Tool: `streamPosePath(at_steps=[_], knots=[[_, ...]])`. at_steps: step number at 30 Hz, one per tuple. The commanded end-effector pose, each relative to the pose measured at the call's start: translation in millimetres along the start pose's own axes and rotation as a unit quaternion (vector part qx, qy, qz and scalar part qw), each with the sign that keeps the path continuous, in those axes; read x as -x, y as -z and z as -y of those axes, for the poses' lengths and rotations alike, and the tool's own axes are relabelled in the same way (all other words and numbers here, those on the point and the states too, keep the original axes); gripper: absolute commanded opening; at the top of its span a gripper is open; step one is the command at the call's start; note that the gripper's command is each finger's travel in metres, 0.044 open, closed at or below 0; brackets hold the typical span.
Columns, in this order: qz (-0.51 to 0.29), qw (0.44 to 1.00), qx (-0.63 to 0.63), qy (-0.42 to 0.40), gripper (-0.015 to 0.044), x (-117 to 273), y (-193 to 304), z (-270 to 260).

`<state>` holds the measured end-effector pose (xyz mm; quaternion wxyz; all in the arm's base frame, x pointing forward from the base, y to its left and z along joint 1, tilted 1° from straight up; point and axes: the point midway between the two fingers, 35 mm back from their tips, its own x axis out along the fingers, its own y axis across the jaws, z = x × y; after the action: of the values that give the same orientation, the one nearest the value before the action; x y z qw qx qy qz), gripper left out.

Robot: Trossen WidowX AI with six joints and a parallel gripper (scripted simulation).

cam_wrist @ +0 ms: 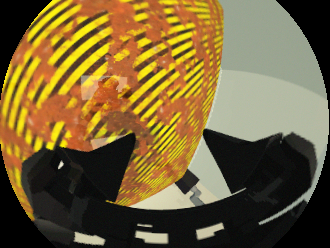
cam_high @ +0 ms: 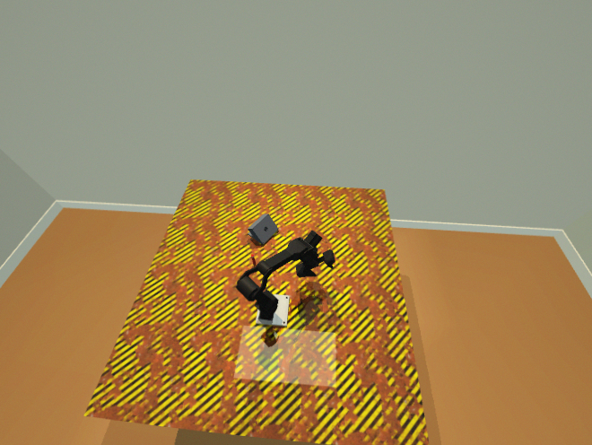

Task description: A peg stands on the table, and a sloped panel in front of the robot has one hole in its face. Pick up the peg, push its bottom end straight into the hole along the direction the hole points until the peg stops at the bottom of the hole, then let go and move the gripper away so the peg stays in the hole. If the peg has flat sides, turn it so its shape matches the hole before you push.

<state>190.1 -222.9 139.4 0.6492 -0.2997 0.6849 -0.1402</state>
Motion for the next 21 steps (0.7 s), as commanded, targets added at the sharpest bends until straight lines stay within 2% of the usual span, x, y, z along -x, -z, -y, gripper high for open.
streamPosePath(at_steps=[1, 21], knots=[[0.019, 1.000, -0.004, -0.010, 0.0440, 6, -16, -8], [0.091, 0.993, -0.001, -0.074, 0.0440, 43, -79, -56]])
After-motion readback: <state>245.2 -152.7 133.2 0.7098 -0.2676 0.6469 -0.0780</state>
